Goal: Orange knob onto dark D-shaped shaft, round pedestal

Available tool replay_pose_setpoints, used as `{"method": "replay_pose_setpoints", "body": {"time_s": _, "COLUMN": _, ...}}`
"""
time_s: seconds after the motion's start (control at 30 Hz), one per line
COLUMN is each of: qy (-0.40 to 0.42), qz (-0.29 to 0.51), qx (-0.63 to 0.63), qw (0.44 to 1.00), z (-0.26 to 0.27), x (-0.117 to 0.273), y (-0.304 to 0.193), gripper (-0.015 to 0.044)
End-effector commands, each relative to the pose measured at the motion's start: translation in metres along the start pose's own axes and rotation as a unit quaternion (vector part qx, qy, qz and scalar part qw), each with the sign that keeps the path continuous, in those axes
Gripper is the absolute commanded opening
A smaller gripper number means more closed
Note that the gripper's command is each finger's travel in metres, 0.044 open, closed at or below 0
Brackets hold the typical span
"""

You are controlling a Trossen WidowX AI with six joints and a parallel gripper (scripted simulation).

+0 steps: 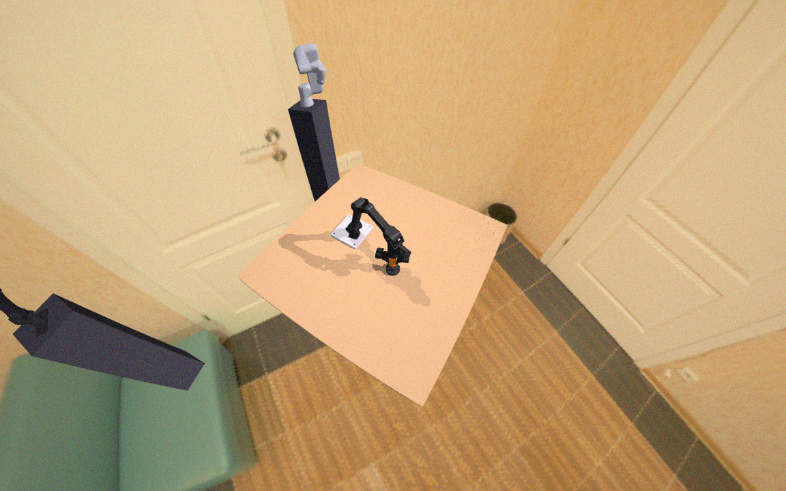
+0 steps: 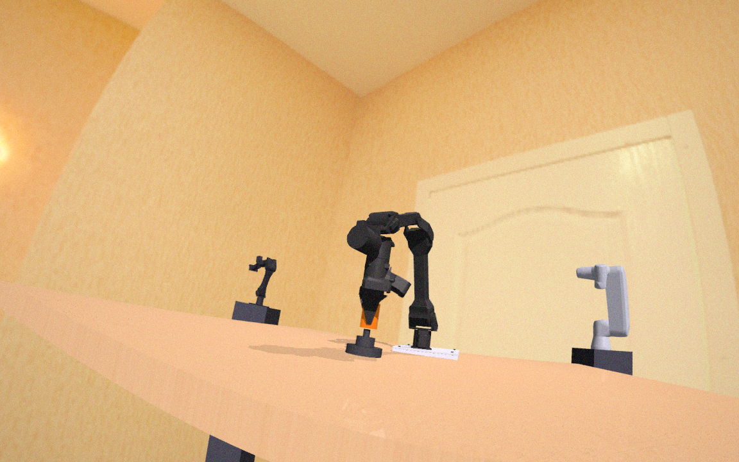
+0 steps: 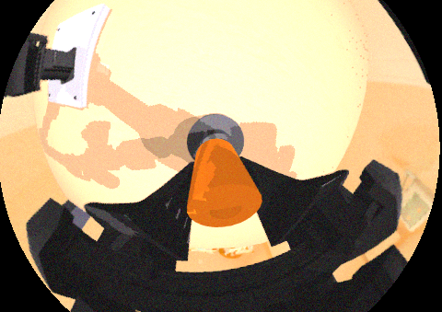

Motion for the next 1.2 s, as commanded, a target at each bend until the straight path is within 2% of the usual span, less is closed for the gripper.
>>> {"method": "replay_pose_setpoints", "body": {"time_s": 0.0, "qy": -0.003, "qz": 0.001, "qx": 0.013, "qw": 1.000, "z": -0.0014, "x": 0.0015, "y": -0.0007, "gripper": 0.0000}}
{"method": "replay_pose_setpoints", "body": {"time_s": 1.17, "qy": -0.003, "qz": 0.001, "qx": 0.026, "qw": 1.000, "z": 0.0004, "x": 0.0016, "y": 0.0003, "gripper": 0.0000}}
Point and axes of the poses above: the point midway between the two fingers, 35 mm back from their tips, its own x axis back along the fingers, its own z axis across the jaws, y = z × x, the point moved 5 cm from there along x, back along the fingers, and after that the axes turned 4 degrees about x, right-handed, at the moved point
